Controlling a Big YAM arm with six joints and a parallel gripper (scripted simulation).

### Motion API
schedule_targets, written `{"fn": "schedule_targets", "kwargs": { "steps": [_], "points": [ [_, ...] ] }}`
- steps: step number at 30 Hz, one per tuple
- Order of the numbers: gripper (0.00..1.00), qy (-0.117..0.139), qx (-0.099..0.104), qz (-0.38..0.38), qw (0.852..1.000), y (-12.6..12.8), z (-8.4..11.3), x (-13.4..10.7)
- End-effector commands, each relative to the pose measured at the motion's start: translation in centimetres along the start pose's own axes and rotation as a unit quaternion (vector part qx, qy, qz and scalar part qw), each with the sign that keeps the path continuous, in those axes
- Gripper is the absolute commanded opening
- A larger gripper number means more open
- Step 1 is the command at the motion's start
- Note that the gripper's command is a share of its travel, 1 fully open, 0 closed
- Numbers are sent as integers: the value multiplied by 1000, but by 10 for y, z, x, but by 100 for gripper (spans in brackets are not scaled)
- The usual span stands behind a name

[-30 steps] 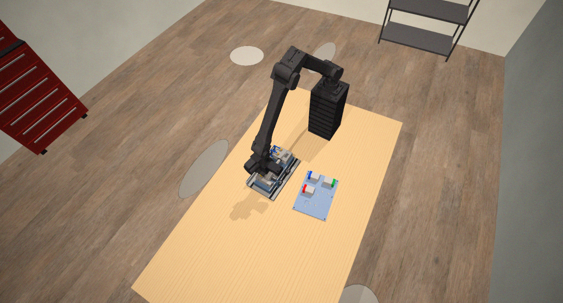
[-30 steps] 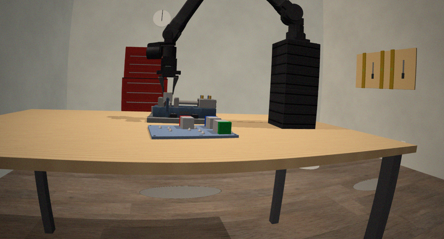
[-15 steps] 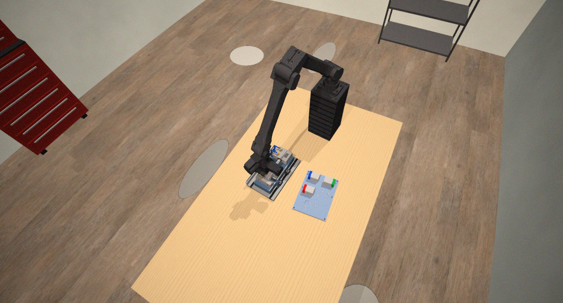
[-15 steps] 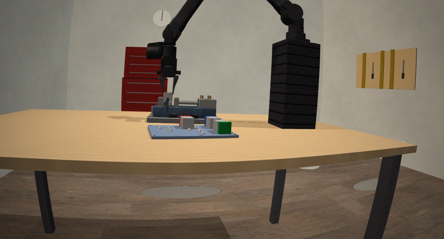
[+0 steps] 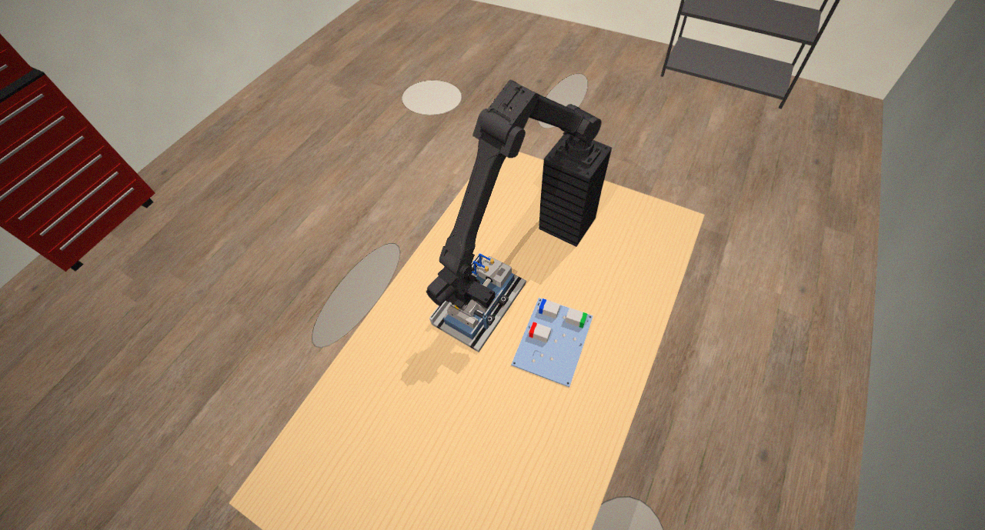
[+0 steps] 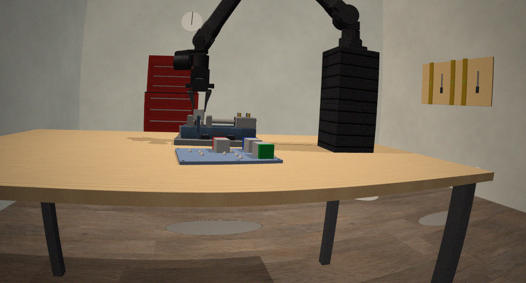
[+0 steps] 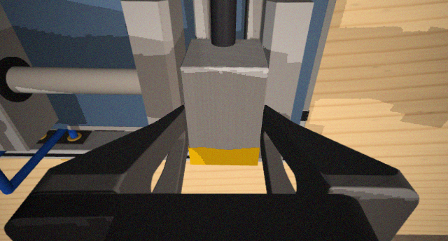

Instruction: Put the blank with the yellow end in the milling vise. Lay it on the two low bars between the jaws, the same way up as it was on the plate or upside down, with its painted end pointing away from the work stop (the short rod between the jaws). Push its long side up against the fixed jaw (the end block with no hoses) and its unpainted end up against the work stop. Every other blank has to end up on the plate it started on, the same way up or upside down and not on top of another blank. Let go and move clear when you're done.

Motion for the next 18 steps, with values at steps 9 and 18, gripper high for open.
{"fn": "schedule_targets", "kwargs": {
  "steps": [9,18],
  "points": [
    [0,4,-25,1,1000,-31,16,2],
    [0,5,-27,1,1000,-33,18,2]
  ]
}}
Point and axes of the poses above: the point where the finger pads meet when closed, its own z axis back along the fingers, its own y axis across the jaws, x = y × z, the point moved 3 cm from there along z, back along the fingers, and after that the axes turned 3 degrees about z, right-handed, at the moved point
